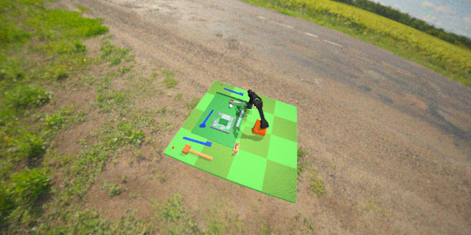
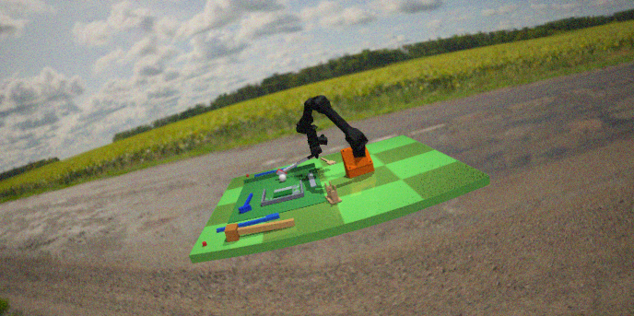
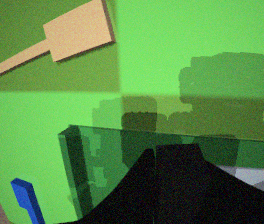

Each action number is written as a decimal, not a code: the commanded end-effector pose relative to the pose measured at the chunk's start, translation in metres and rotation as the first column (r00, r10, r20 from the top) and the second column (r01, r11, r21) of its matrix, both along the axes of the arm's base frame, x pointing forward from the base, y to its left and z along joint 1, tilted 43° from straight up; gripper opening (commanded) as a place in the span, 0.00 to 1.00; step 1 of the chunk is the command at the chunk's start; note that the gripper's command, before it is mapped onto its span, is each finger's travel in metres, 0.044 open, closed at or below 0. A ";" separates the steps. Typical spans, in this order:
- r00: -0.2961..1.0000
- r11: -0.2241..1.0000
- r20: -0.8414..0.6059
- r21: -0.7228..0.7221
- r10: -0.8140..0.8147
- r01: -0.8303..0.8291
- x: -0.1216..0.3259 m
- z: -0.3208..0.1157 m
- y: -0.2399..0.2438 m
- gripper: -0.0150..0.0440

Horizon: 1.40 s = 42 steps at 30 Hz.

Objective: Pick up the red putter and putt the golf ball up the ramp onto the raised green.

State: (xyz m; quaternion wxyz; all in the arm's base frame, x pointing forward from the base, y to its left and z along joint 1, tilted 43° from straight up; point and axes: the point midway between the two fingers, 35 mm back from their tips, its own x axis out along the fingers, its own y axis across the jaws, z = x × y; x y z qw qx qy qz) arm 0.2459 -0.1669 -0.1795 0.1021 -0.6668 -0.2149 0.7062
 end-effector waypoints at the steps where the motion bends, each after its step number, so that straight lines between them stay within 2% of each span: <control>1: 1.000 1.000 0.000 0.000 0.000 0.000 0.000 0.002 0.002 0.25; 12: 1.000 1.000 -0.002 0.005 0.000 0.000 -0.014 0.091 0.104 0.25; 19: 1.000 1.000 -0.002 0.005 0.000 0.000 -0.013 0.098 0.102 0.25; 28: 1.000 1.000 -0.003 0.004 0.000 0.000 -0.008 0.147 0.078 0.25; 42: 1.000 1.000 -0.010 0.013 0.000 0.000 -0.010 0.141 0.083 0.25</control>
